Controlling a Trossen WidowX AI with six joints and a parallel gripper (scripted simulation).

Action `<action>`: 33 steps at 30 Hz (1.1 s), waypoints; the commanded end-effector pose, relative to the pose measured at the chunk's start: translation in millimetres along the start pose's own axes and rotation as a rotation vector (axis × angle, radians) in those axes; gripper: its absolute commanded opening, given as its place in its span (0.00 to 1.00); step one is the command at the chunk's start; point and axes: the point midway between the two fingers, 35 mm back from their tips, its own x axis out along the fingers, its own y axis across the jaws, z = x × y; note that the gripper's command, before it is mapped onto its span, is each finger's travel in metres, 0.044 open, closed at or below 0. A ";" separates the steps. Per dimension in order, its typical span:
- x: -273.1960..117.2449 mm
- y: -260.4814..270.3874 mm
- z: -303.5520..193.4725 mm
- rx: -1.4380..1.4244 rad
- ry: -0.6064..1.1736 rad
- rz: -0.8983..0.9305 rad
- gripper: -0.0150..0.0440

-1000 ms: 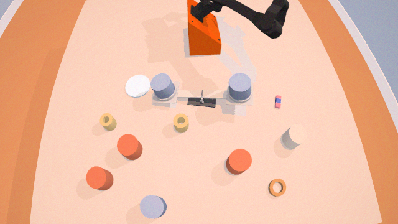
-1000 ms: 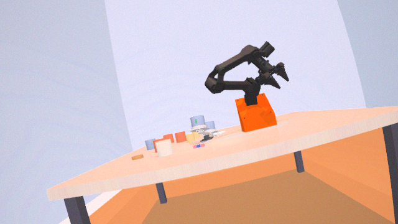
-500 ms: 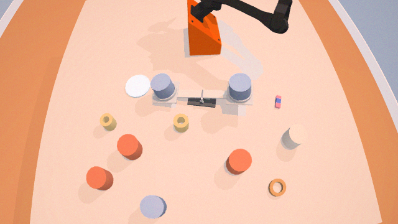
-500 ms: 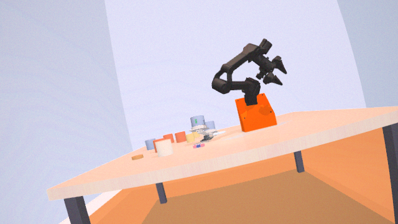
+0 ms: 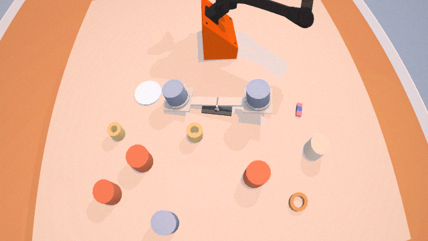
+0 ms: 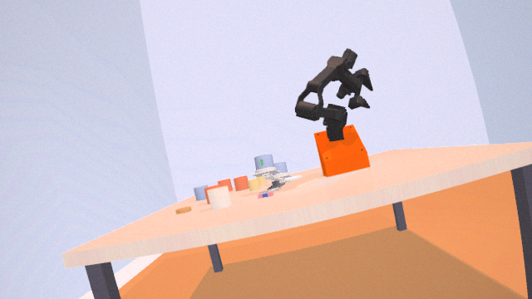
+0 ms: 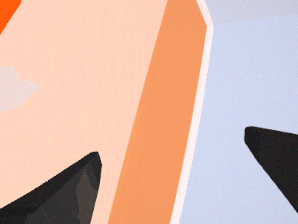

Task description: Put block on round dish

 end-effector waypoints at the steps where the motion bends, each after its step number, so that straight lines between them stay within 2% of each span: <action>1: 1.0 -11.7 22.8 0.001 -0.102 -0.031 1.00; 18: -28.5 -24.0 124.6 -0.024 -0.555 -0.051 1.00; 33: -71.2 7.4 194.8 -0.096 -0.877 0.116 1.00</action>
